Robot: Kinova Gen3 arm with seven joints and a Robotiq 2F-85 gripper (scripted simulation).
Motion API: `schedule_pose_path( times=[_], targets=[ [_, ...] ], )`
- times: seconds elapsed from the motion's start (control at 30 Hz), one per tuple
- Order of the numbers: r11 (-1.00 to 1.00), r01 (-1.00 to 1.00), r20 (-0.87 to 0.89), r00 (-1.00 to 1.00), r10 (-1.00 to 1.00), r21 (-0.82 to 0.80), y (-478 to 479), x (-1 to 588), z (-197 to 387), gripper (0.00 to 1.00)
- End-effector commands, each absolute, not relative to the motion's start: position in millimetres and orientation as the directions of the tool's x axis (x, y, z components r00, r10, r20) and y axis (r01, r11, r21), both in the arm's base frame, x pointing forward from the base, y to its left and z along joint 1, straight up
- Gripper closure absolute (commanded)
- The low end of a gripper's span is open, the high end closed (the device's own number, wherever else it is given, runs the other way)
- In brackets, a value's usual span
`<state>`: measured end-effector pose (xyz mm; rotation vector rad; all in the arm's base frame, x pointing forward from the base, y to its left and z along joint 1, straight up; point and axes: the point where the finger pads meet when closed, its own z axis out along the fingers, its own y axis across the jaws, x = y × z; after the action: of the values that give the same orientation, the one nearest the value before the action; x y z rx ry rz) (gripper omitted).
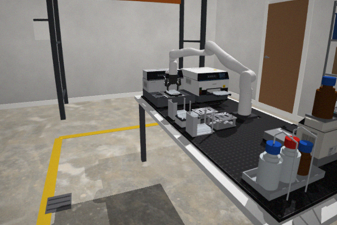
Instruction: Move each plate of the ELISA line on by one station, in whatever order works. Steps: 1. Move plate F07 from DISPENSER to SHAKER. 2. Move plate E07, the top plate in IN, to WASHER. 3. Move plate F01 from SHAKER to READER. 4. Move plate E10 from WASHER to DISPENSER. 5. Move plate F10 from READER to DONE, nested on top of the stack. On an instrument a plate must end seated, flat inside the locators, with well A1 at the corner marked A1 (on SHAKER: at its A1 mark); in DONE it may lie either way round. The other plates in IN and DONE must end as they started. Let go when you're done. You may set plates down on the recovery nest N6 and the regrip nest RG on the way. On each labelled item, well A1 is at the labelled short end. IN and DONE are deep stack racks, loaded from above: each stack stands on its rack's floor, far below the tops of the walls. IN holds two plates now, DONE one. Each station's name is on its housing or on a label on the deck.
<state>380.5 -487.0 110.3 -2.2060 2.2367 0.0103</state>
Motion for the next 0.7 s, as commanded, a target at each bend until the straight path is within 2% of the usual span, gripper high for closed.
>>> schedule_pose_path(
  times=[0.0,0.67],
  targets=[
    [0.014,-1.0,-0.002,-0.014,-1.0,0.003,-487.4,380.9,111.0,0.0],
    [0.014,-1.0,-0.002,-0.014,-1.0,0.003,-487.4,380.9,108.5,0.0]
  ],
)
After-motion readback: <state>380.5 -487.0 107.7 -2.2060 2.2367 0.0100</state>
